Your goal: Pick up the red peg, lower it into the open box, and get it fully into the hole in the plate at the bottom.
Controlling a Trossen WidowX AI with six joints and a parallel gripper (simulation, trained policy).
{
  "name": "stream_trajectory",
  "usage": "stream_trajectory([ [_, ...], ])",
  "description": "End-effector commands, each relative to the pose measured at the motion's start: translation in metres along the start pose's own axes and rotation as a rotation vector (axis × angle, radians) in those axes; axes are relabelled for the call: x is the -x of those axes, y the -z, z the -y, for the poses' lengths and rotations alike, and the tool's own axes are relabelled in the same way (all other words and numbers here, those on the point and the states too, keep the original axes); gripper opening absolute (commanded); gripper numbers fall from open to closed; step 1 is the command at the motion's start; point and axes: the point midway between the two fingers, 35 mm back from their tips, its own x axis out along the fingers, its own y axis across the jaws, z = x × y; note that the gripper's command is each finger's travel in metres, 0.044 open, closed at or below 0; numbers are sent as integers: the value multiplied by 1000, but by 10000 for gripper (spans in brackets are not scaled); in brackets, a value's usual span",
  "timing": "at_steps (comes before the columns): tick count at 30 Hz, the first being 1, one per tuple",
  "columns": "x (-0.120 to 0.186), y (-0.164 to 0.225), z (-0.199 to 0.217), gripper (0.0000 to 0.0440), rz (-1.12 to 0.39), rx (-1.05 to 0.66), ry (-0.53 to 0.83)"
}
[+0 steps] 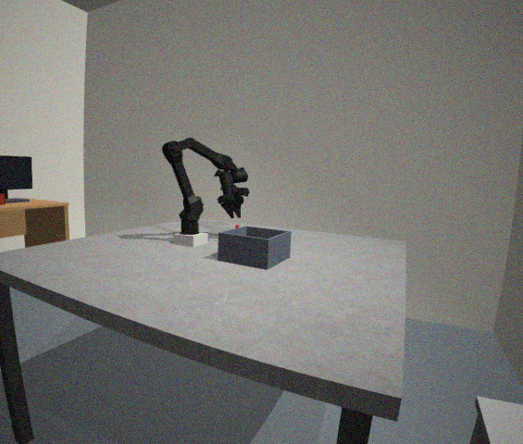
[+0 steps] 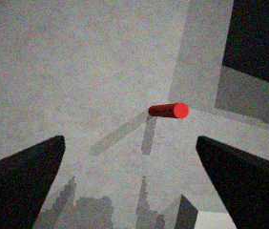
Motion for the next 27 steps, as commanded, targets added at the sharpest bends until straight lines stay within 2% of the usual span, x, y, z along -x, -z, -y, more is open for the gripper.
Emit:
stream_trajectory([
  [1,-3,0,9,440,-54,-125,42],
  [16,-28,0,32,433,-208,-569,180],
  [27,-50,-3,36,432,-245,-690,212],
])
